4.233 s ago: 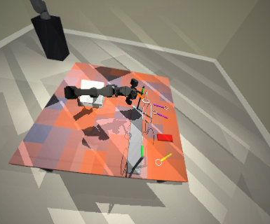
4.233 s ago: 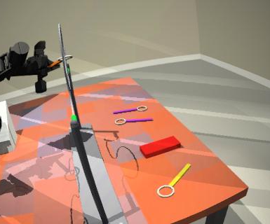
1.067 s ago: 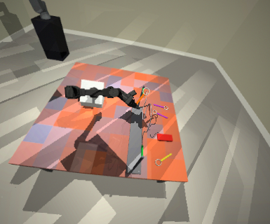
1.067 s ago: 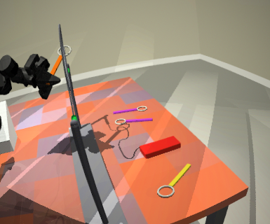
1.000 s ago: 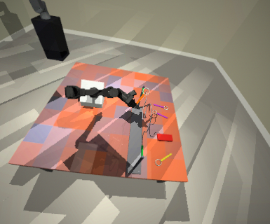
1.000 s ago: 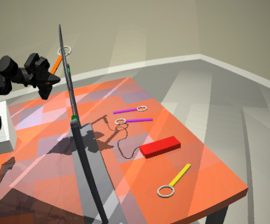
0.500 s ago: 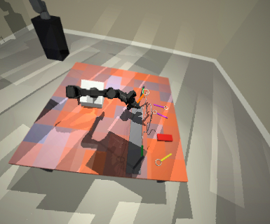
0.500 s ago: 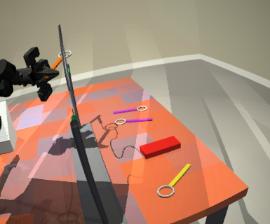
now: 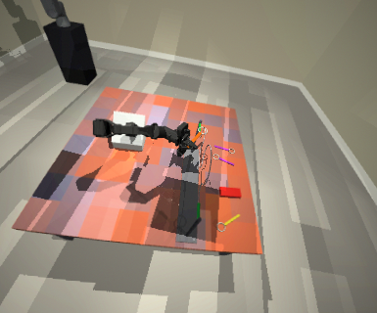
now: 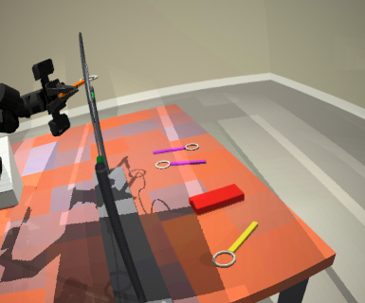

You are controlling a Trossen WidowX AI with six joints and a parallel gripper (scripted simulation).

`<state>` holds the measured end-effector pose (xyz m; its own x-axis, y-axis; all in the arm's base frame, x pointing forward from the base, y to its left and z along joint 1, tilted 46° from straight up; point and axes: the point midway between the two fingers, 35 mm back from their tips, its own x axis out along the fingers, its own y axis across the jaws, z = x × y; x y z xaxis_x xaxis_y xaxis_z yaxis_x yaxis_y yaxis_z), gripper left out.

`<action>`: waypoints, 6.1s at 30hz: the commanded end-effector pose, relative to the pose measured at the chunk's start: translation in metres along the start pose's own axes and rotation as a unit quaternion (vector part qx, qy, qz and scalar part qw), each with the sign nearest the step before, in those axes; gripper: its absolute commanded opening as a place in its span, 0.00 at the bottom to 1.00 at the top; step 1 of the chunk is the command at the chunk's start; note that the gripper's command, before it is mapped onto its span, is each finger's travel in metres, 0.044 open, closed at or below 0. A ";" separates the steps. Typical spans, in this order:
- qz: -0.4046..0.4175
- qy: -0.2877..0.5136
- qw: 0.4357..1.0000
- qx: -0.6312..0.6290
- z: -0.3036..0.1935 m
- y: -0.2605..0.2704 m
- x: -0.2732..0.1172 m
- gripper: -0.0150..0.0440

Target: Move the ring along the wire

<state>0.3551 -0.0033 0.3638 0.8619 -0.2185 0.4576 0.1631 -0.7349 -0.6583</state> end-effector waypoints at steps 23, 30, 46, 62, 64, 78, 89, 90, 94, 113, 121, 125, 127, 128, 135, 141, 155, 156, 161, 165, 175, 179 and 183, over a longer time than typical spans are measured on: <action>-0.029 -0.004 0.999 -0.045 -0.005 0.014 0.001 0.00; -0.002 0.002 1.000 0.003 -0.007 0.032 -0.001 0.00; 0.088 0.019 0.982 0.164 0.003 0.087 -0.012 0.00; 0.164 0.003 0.929 0.333 0.032 0.137 -0.024 0.00; 0.175 0.006 0.919 0.353 0.037 0.143 -0.027 0.00; 0.242 0.025 0.840 0.484 0.075 0.170 -0.052 0.00; 0.285 0.038 0.773 0.566 0.107 0.179 -0.071 0.00; 0.287 0.039 0.768 0.572 0.109 0.179 -0.073 0.00; 0.296 0.042 0.751 0.589 0.118 0.180 -0.078 0.00; 0.314 0.048 0.714 0.624 0.146 0.179 -0.094 0.00; 0.315 0.048 0.712 0.626 0.154 0.179 -0.098 0.00; 0.315 0.048 0.712 0.626 0.158 0.179 -0.100 0.00; 0.315 0.048 0.712 0.626 0.159 0.179 -0.101 0.00; 0.315 0.048 0.712 0.626 0.160 0.178 -0.101 0.00; 0.315 0.047 0.712 0.626 0.166 0.178 -0.105 0.00; 0.315 0.047 0.711 0.626 0.172 0.178 -0.108 0.00; 0.315 0.047 0.712 0.626 0.175 0.189 -0.111 0.00; 0.315 0.047 0.712 0.626 0.175 0.190 -0.112 0.00; 0.315 0.047 0.712 0.626 0.175 0.193 -0.112 0.00; 0.315 0.047 0.712 0.626 0.175 0.193 -0.112 0.00; 0.315 0.047 0.712 0.626 0.175 0.193 -0.112 0.00; 0.315 0.049 0.711 0.627 0.175 0.193 -0.112 0.09; 0.315 0.049 0.711 0.627 0.175 0.193 -0.112 0.27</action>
<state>0.3742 -0.0080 0.0811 0.9263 -0.3390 -0.1646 0.1125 0.6657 -0.7377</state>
